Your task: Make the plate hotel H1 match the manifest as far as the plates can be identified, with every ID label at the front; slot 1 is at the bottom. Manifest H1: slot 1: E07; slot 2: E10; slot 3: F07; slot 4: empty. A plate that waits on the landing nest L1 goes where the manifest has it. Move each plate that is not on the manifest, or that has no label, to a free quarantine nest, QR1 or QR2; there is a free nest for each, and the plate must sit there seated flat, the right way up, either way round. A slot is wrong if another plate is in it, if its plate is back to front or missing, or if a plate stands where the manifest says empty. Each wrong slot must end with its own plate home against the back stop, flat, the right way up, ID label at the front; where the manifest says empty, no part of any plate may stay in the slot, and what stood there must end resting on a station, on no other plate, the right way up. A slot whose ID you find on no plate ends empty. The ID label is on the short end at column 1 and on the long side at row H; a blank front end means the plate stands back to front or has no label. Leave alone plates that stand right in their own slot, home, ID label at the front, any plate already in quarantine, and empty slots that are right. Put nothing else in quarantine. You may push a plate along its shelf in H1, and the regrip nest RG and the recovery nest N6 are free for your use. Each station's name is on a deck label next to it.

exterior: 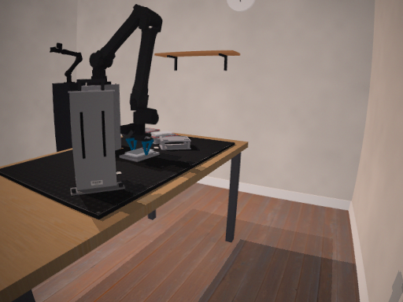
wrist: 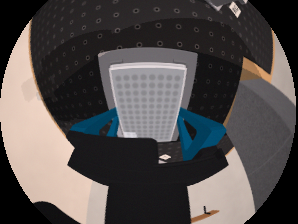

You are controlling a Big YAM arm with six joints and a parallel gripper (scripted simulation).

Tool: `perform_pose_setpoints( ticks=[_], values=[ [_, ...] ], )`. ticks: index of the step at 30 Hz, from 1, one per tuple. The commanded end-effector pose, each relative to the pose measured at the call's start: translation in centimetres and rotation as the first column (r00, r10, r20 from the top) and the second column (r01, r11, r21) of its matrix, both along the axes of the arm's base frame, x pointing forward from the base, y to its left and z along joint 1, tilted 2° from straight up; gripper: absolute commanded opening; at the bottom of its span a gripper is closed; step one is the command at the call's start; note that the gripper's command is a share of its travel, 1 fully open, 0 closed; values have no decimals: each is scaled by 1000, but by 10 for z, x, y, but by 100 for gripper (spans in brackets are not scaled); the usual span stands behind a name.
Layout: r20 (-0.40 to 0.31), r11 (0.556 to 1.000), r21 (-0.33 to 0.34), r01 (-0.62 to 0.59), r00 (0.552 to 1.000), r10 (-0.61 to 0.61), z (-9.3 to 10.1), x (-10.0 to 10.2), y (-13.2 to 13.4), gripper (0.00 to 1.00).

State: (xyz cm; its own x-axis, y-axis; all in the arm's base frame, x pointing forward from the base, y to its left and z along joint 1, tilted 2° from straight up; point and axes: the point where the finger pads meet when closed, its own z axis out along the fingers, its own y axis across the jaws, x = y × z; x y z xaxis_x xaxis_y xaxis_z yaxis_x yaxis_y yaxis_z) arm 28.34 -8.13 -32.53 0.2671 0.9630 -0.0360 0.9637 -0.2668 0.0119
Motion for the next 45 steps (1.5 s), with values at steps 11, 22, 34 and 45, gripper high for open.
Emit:
perform_pose_setpoints(
  ticks=[11, 22, 34, 45],
  values=[
    [1, 1000, -4, 2, 1000, -2, 3, -1, -2, 86],
    [6, 1000, -7, 9, 1000, -9, 18, 0, -5, 86],
    [-2, 1000, -5, 10, 1000, -10, 30, -2, -3, 86],
    [-1, 1000, -5, 10, 1000, -10, 39, -1, -1, 86]
  ],
)
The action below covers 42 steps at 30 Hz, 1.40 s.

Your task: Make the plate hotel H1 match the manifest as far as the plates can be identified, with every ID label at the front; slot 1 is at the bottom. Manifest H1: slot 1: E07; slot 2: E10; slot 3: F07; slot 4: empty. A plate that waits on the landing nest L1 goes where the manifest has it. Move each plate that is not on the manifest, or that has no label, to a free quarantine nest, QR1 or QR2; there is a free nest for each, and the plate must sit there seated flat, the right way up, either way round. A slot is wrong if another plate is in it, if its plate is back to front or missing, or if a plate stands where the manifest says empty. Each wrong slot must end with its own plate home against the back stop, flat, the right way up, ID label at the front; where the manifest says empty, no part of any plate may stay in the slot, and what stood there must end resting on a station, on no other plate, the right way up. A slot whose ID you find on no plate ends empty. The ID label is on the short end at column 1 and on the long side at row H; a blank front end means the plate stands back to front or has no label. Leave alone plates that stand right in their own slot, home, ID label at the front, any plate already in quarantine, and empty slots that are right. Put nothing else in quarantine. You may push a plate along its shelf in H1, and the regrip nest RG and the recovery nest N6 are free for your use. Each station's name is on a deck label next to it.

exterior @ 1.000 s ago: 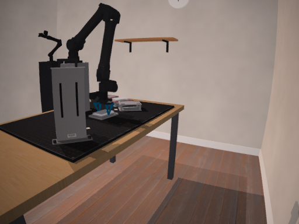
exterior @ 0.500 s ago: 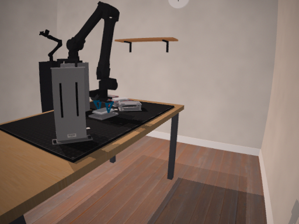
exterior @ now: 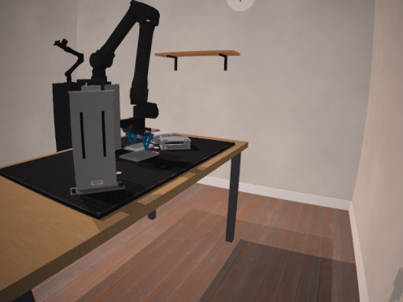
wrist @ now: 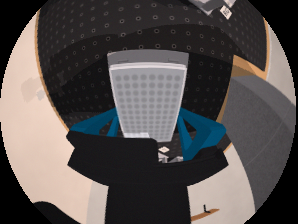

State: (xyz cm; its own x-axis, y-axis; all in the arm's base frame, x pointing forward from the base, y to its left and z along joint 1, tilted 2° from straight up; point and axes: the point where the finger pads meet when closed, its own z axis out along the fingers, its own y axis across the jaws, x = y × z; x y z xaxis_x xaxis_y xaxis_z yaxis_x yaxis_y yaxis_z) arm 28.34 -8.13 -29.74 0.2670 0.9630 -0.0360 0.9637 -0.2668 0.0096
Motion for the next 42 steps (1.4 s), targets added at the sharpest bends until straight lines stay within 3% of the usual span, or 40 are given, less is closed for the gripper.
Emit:
perform_pose_setpoints(
  ticks=[1, 42],
  values=[
    [1, 1000, -6, 10, 1000, -10, 12, -1, -1, 86],
    [5, 1000, -7, 1, 1000, -1, 50, 1, 4, 86]
  ],
)
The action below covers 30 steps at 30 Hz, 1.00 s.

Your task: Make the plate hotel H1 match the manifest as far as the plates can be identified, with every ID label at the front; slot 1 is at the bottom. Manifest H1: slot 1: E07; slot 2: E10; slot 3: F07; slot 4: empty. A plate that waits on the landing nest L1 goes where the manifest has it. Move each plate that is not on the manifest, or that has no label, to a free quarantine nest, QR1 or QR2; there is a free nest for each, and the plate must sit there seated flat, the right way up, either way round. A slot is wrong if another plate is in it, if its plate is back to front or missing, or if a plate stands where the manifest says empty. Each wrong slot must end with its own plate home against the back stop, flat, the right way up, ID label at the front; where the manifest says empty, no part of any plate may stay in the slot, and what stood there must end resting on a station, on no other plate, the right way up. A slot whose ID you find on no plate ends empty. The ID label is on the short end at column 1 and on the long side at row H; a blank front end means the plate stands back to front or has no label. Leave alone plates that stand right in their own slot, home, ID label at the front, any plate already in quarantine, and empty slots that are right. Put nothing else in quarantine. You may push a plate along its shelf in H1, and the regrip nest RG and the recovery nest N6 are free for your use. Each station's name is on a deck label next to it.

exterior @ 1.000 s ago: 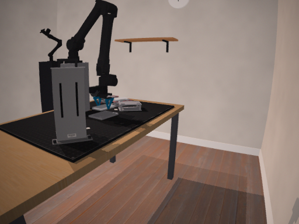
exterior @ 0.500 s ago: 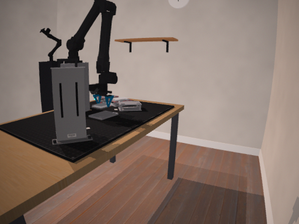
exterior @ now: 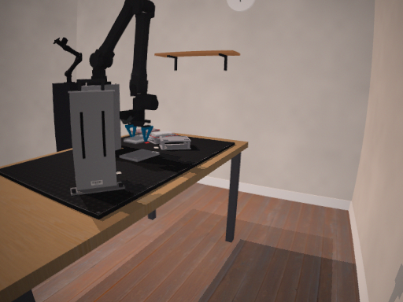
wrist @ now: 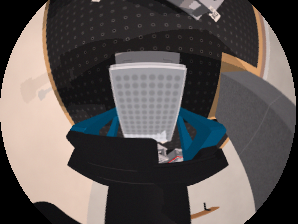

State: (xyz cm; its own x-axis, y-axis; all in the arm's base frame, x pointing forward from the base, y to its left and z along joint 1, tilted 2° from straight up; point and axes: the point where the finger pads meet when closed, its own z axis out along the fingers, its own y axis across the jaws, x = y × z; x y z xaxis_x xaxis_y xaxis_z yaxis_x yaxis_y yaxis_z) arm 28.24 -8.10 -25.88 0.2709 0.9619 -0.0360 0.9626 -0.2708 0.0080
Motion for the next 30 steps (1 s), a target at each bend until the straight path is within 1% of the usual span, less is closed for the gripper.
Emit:
perform_pose_setpoints(
  ticks=[1, 2, 17, 19, 30],
  values=[
    [7, 1000, -7, -3, 1000, 3, 11, 2, 4, 86],
    [7, 1000, -7, -3, 1000, 3, 11, 2, 4, 86],
    [10, 1000, -8, -3, 1000, 3, 51, 3, 5, 86],
    [10, 1000, -8, -3, 1000, 3, 51, 3, 5, 86],
    [11, 1000, -8, -3, 1000, 3, 80, 3, 6, 86]
  ],
)
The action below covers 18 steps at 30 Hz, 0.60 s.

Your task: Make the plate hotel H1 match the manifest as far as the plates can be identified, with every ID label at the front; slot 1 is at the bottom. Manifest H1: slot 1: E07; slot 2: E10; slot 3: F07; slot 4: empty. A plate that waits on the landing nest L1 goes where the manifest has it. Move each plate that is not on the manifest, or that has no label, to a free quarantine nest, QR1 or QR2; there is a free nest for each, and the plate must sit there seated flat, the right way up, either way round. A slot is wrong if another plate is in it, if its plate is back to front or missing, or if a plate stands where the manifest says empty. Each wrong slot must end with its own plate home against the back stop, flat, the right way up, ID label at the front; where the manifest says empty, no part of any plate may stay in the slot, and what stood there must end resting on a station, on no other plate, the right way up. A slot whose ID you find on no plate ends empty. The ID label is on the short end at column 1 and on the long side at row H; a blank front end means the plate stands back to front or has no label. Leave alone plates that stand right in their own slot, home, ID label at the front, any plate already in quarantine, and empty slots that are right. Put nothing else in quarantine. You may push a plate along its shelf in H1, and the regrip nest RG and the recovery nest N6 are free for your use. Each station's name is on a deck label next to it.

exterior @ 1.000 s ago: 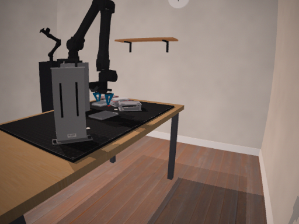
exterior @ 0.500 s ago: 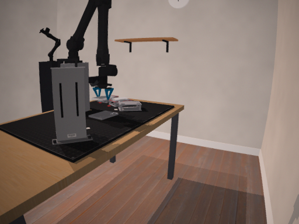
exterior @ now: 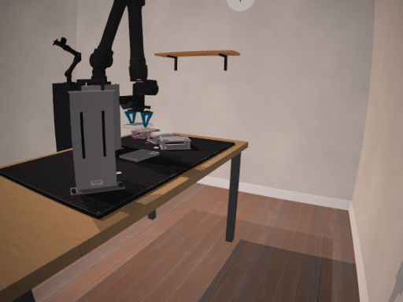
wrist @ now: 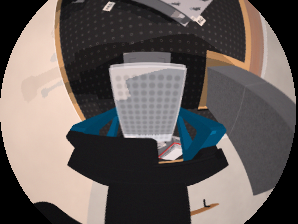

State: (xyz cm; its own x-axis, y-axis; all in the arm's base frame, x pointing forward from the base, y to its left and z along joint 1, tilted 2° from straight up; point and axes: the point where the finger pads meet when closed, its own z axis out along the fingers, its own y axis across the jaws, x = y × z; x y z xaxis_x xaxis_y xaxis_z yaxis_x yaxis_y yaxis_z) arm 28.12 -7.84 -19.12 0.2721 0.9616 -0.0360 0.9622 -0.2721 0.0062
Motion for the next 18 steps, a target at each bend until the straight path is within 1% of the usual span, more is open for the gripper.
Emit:
perform_pose_setpoints(
  ticks=[1, 4, 6, 18],
  values=[
    [12, 1000, -9, -4, 1000, 4, 15, 4, 4, 86],
    [13, 1000, -9, -4, 1000, 4, 23, 4, 4, 86],
    [13, 1000, -9, -4, 1000, 4, 23, 4, 4, 86],
    [14, 1000, -9, -4, 1000, 4, 54, 4, 5, 86]
  ],
)
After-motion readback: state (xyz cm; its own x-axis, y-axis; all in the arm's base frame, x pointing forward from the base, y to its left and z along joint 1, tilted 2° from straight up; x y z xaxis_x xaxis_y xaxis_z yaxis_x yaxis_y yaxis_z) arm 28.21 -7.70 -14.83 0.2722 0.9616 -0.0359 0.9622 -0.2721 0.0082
